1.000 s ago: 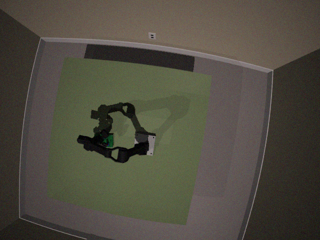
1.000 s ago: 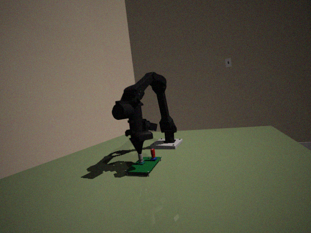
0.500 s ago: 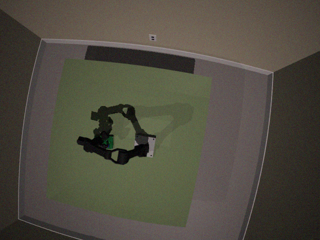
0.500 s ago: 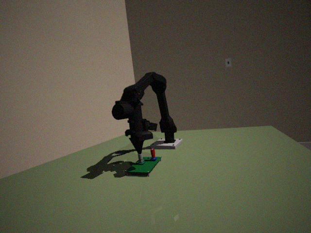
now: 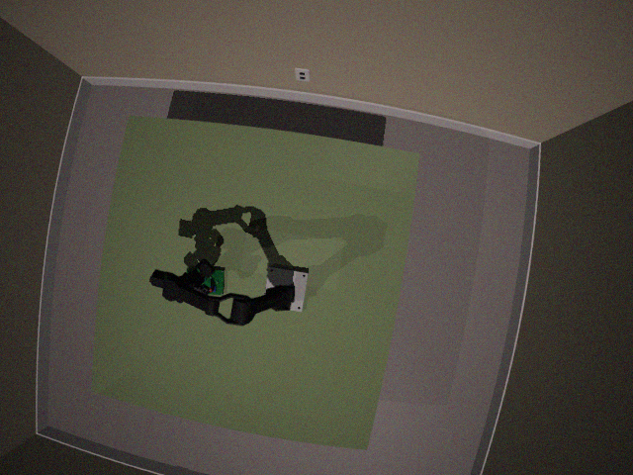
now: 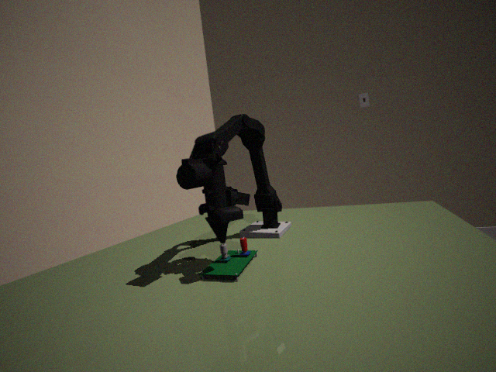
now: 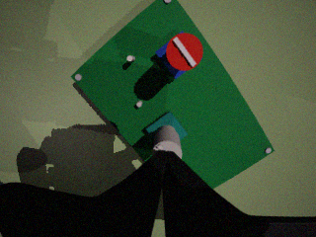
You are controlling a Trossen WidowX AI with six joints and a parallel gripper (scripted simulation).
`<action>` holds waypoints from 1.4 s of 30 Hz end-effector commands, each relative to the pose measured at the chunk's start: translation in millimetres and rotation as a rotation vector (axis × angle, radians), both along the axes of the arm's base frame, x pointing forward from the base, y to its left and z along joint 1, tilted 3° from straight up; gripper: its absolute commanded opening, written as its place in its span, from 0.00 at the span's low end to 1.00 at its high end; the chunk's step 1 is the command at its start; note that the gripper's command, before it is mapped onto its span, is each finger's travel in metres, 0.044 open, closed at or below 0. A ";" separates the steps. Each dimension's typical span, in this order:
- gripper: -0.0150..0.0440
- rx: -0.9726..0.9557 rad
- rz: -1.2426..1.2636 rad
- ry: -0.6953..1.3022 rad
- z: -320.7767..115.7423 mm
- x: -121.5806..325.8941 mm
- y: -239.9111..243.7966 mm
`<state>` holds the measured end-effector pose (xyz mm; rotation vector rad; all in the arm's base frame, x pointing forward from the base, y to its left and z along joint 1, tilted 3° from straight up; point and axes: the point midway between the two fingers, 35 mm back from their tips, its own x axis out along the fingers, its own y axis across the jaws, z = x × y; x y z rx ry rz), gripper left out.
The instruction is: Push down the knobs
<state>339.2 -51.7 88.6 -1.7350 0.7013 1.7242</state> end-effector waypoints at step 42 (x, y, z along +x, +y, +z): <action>1.00 0.004 0.001 0.003 28.6 -141.3 27.4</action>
